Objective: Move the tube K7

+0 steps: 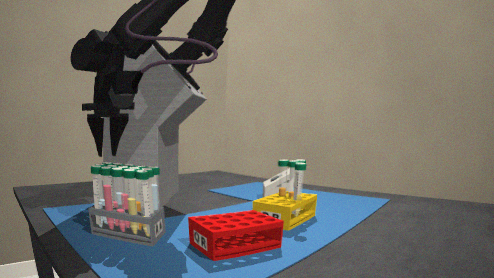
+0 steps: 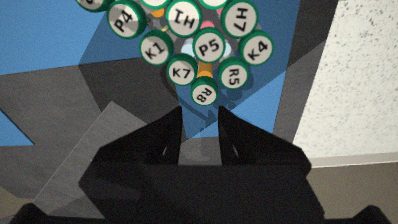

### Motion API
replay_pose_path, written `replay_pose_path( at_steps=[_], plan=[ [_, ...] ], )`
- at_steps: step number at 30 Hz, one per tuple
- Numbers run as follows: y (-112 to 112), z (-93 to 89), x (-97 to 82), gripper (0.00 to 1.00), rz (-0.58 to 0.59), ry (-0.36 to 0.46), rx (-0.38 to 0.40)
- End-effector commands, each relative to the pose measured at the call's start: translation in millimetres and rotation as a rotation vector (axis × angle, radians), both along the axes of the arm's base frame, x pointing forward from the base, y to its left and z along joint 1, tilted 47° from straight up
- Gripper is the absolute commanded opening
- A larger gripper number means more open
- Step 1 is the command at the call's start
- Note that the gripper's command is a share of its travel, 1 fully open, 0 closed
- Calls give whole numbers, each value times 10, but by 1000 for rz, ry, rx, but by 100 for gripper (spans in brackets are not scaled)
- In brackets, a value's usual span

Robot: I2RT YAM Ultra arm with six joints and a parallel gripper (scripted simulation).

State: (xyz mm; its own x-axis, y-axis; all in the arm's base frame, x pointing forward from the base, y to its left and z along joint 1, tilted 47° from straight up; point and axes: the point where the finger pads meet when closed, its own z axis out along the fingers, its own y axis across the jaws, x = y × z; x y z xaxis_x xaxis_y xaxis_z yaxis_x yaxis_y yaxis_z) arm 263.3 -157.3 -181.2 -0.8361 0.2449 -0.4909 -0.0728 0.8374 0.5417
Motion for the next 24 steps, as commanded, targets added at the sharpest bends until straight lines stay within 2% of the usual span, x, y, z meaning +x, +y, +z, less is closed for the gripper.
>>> replay_pose_path(
  at_steps=[1, 5, 9, 11, 14, 24],
  plan=[
    [-152, -43, 130, 30, -34, -31, -22],
    [-235, -12, 139, 30, -49, -39, -33],
    [-220, -27, 141, 30, -47, -36, -30],
    [-186, -40, 147, 30, -41, -34, -27],
    [14, -76, 43, 30, -36, -7, 12],
    [62, -109, 18, 30, -44, -6, 13]
  ],
)
